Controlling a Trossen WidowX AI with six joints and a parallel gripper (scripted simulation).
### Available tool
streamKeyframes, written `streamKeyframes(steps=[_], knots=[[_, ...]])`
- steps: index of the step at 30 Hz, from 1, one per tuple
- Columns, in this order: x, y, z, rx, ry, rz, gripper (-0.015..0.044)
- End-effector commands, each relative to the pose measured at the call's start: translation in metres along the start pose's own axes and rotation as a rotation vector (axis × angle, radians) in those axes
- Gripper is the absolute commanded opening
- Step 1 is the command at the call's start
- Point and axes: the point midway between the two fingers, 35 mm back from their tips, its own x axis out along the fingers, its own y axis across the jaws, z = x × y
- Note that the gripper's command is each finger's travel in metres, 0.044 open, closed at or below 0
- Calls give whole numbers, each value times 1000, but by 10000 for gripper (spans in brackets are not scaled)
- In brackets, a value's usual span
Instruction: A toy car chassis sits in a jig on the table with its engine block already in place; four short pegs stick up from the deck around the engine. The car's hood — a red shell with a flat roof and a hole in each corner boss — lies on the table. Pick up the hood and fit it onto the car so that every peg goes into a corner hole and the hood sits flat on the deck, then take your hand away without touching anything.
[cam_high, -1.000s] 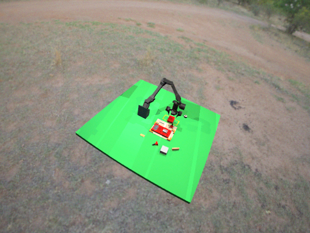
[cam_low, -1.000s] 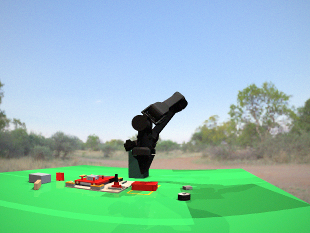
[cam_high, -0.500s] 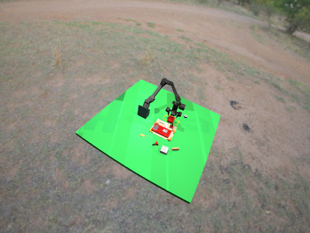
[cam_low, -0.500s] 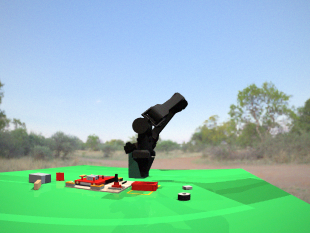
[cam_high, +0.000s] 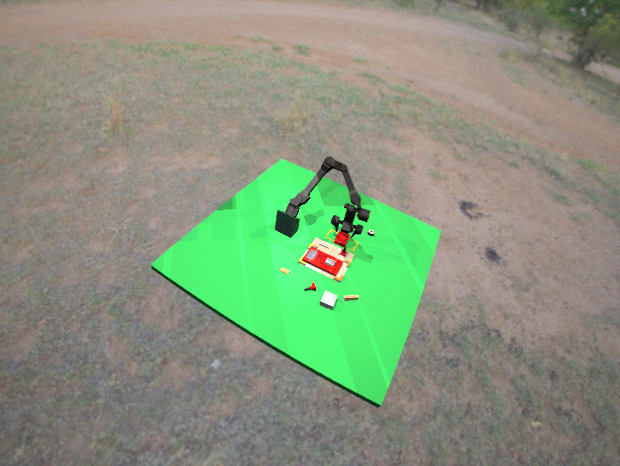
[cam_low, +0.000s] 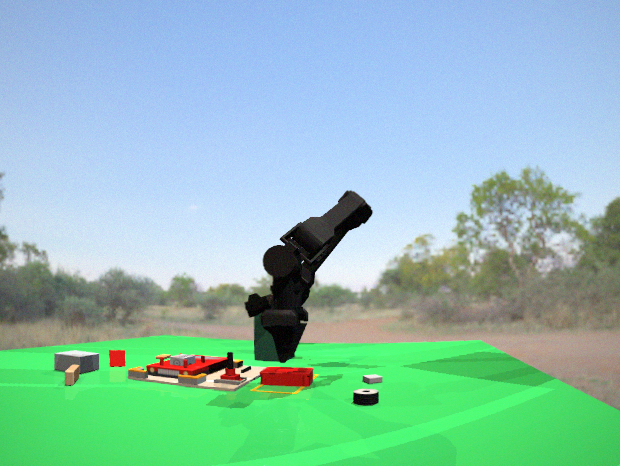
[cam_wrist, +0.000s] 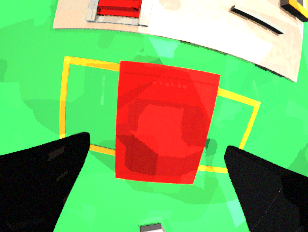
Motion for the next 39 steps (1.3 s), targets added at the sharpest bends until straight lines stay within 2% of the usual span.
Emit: streamKeyframes(steps=[1,39], knots=[[4,-1,1,6,1,-3,440],[24,-3,0,6,3,-3,440]])
